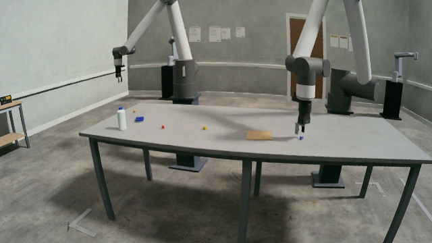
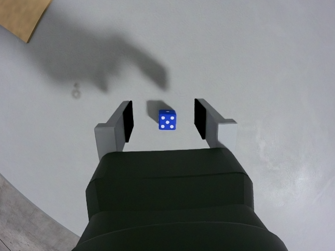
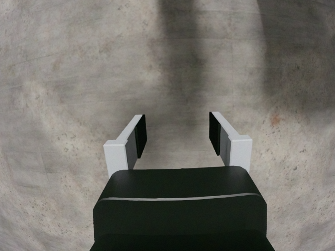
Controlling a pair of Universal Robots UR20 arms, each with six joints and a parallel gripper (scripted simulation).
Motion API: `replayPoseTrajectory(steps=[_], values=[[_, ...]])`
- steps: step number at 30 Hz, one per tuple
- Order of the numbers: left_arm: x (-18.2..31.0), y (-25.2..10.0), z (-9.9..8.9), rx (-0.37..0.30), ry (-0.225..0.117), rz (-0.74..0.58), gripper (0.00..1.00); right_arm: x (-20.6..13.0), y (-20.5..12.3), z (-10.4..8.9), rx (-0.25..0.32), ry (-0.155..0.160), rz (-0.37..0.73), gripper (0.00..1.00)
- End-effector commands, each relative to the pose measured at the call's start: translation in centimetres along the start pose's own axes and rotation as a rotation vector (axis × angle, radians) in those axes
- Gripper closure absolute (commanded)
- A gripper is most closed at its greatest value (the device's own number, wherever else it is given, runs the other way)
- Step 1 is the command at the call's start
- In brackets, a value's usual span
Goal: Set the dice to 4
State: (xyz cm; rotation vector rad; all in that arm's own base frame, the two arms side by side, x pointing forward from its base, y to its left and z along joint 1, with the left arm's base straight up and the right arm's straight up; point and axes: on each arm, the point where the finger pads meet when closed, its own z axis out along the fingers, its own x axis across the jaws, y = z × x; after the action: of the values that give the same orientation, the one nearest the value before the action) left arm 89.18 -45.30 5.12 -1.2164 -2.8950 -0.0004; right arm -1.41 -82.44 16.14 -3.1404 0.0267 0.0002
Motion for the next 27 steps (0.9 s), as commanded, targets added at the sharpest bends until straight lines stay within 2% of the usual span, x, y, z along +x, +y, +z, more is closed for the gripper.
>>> replayPoseTrajectory(steps=[1, 9, 11, 16, 27], values=[[-0.1, 0.0, -2.4, 0.0, -0.001, 0.0, 0.0, 0.0, 0.0, -0.1, -0.001, 0.0, 0.0, 0.0], [-0.1, 0.0, -9.0, 0.0, -0.001, 0.0, 0.0, 0.0, 0.0, -0.1, -0.001, 0.0, 0.0, 0.0], [-0.1, 0.0, -9.0, 0.0, -0.001, 0.0, 0.0, 0.0, 0.0, -0.1, -0.001, 0.0, 0.0, 0.0], [-0.1, 0.0, -10.8, 0.0, -0.001, 0.0, 0.0, 0.0, 0.0, -0.1, -0.001, 0.0, 0.0, 0.0], [-0.1, 0.0, -10.9, 0.0, -0.001, 0.0, 0.0, 0.0, 0.0, -0.1, -0.001, 0.0, 0.0, 0.0]])
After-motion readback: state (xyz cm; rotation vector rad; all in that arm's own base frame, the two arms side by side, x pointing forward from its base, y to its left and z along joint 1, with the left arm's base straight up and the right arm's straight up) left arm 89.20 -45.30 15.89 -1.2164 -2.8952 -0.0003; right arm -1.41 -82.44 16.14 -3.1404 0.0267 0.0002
